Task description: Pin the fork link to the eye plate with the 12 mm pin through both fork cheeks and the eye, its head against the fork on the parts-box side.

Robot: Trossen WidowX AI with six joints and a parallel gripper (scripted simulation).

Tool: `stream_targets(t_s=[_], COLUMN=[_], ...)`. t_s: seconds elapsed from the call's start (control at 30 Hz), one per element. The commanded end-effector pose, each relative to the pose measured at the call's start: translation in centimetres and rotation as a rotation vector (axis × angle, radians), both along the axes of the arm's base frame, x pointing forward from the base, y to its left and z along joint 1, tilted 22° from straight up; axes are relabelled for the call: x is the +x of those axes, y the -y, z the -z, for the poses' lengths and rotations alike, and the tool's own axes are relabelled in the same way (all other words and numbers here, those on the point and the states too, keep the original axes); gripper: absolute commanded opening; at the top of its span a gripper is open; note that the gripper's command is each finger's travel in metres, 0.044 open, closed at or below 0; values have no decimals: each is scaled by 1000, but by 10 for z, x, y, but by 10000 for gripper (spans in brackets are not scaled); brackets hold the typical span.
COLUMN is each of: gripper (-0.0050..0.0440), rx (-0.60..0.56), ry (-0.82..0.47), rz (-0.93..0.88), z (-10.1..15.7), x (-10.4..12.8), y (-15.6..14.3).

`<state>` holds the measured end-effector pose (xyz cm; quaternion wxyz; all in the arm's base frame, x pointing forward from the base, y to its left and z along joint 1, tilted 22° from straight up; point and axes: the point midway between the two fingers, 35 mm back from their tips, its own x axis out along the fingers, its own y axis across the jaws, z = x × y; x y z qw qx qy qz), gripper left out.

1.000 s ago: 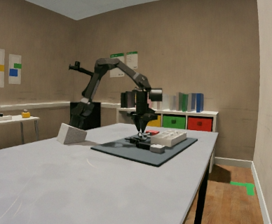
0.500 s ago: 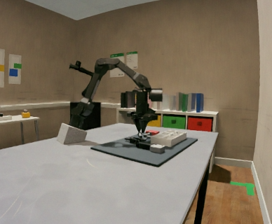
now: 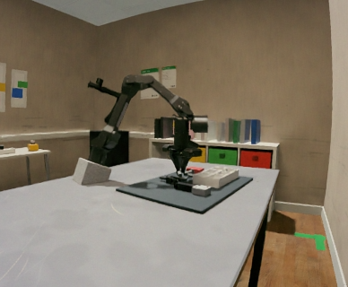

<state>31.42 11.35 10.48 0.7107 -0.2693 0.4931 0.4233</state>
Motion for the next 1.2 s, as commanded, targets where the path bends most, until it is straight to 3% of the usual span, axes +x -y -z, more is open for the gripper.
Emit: stream_targets(t_s=[0.0, 1.17], gripper=[140, 140], rx=[-2, 0], ry=[6, 12], rz=[2, 1], z=[3, 27], x=[1, 6], y=[-1, -11])
